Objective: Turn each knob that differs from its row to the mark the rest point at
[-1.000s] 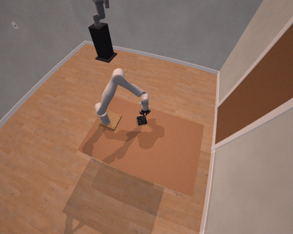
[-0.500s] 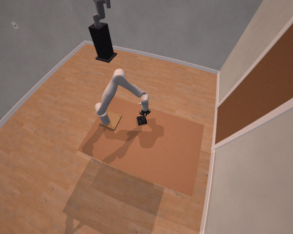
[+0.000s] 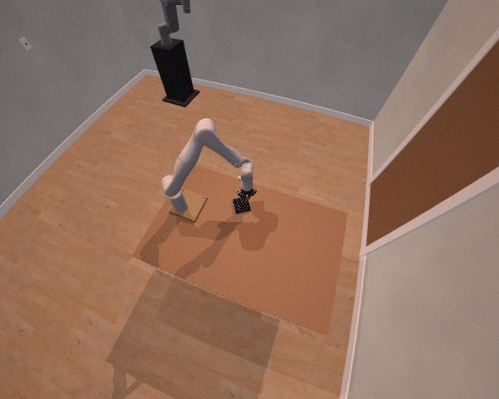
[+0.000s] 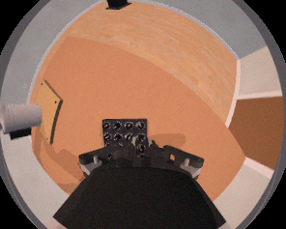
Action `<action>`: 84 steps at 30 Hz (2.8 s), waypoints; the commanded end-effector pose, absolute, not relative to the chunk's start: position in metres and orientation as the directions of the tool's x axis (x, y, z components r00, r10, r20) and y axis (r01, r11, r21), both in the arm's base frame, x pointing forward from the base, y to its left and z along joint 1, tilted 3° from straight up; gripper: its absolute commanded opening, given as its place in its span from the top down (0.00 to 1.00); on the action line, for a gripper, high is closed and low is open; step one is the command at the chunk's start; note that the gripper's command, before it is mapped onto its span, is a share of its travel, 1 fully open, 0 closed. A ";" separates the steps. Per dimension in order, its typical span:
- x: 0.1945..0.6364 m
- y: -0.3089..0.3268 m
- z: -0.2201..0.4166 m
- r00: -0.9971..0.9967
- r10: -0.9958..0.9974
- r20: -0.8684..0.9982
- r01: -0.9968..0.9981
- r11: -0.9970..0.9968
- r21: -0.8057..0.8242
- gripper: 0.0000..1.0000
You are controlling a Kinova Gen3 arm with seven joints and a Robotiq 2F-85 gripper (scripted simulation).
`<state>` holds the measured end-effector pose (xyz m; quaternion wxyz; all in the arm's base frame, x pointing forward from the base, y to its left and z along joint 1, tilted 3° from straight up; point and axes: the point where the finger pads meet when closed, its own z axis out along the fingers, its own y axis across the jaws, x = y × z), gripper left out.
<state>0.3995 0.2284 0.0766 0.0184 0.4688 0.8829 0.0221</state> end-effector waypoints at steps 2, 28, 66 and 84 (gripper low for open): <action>0.400 0.227 0.071 -0.559 0.829 -0.012 0.828 0.558 0.053 0.81; 0.400 0.228 0.061 -0.559 0.829 -0.012 0.828 0.558 0.053 0.81; 0.400 0.228 0.060 -0.559 0.829 -0.012 0.828 0.558 0.053 0.81; 0.401 0.228 0.049 -0.559 0.829 -0.012 0.828 0.558 0.053 0.81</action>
